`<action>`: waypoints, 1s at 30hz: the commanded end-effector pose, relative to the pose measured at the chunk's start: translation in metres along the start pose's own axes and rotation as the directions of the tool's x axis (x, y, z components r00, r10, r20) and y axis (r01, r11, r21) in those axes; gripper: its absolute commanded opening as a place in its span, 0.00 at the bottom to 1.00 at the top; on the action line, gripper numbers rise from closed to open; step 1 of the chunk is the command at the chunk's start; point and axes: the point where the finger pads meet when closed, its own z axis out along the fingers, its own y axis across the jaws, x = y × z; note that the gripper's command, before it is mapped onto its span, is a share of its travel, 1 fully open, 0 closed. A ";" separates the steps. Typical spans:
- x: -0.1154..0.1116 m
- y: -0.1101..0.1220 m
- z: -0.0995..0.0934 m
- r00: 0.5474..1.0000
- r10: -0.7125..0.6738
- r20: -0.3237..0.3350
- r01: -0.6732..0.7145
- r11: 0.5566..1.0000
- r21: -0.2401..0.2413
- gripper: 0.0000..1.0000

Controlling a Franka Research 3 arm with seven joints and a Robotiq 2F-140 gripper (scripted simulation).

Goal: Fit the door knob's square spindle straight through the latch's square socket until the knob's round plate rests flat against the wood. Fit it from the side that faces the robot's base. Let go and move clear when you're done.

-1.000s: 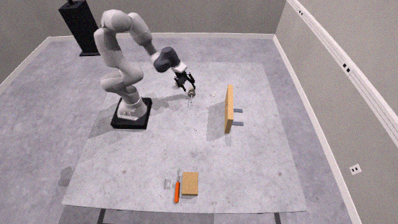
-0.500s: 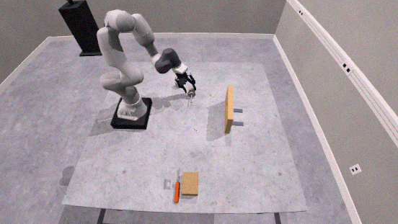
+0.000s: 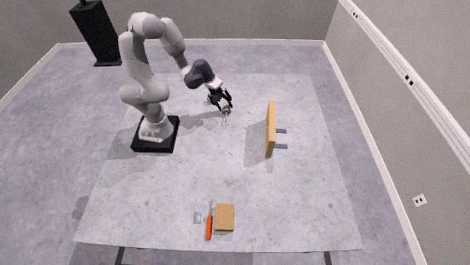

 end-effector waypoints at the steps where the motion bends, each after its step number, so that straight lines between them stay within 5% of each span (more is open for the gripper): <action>1: -0.002 -0.002 -0.001 1.000 0.000 0.007 0.000 1.000 0.007 0.57; 11: -0.002 -0.002 -0.001 1.000 0.000 0.007 0.000 1.000 0.007 0.57; 12: -0.002 -0.002 -0.001 1.000 0.000 0.007 0.000 1.000 0.007 0.42; 30: -0.002 -0.002 -0.001 1.000 0.000 0.007 0.000 1.000 0.007 0.42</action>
